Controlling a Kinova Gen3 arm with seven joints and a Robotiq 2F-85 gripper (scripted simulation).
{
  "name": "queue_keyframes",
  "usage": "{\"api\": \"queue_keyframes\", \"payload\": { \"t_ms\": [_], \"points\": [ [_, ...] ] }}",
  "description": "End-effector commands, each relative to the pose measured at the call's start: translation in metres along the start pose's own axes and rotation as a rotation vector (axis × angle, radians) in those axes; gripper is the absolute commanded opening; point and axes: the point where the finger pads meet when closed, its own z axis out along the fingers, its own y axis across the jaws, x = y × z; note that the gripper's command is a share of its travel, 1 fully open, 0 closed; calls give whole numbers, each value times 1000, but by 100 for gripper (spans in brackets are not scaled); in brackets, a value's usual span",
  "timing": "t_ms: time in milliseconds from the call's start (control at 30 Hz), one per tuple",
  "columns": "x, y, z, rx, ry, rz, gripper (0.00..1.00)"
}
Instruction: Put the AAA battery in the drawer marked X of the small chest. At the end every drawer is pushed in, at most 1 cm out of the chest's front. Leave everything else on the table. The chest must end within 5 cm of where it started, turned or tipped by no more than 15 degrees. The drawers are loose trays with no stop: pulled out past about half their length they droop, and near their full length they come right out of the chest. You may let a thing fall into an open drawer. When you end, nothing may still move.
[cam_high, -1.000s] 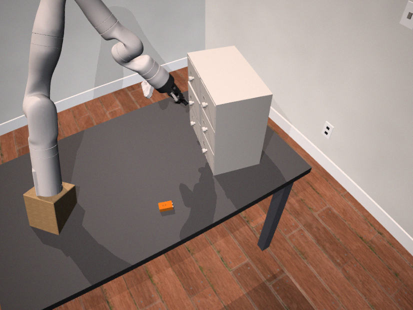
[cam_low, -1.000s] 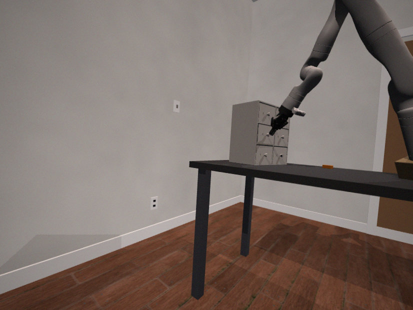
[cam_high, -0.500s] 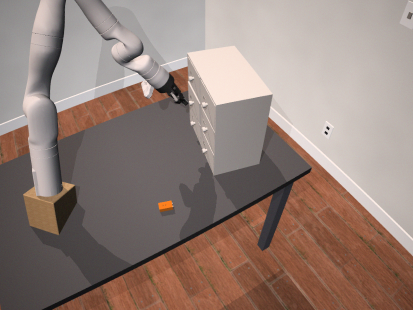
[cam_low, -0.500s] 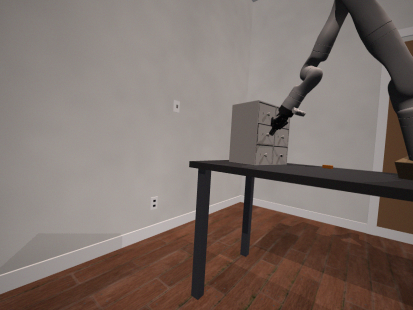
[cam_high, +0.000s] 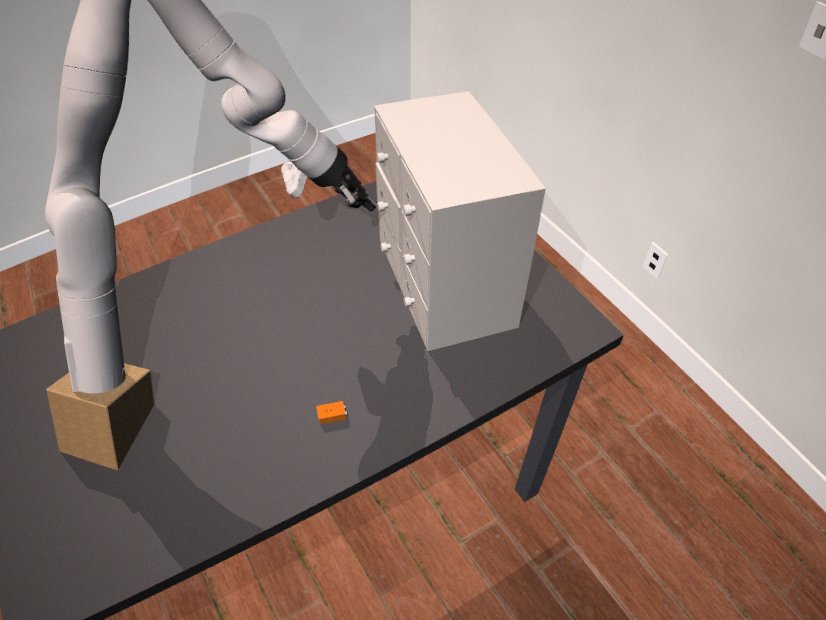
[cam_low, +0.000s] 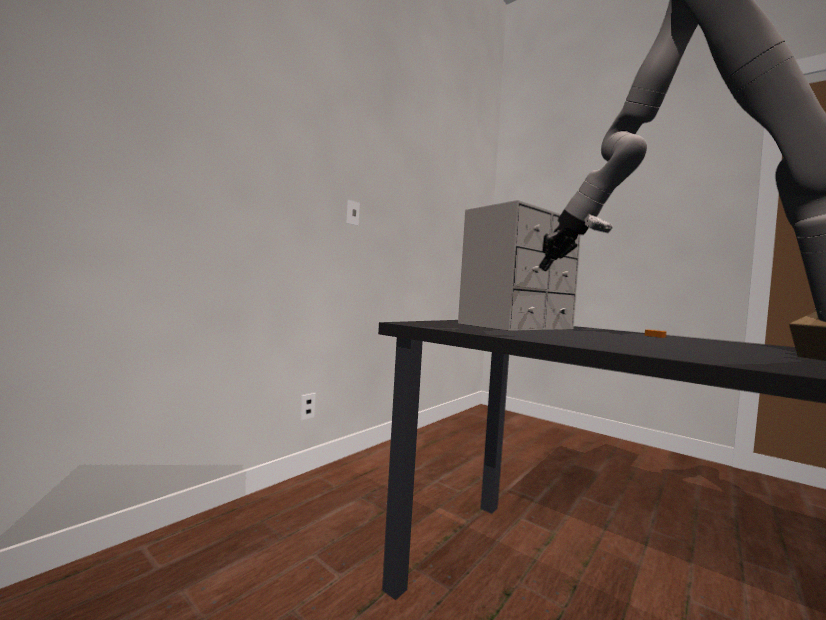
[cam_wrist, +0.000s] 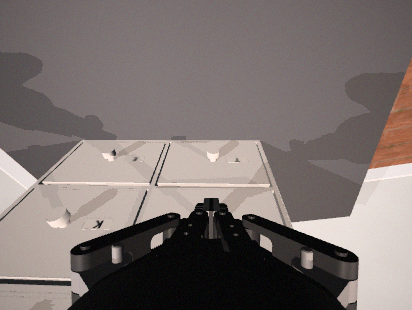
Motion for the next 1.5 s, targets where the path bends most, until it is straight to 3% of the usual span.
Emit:
{"api": "queue_keyframes", "payload": {
  "t_ms": [0,333,733,1467],
  "points": [
    [6,1,-5,-2,0,-1,0],
    [38,1,-27,-2,0,-1,0],
    [38,1,-31,-2,0,-1,0],
    [36,1,-68,-2,0,-1,0]
  ]
}}
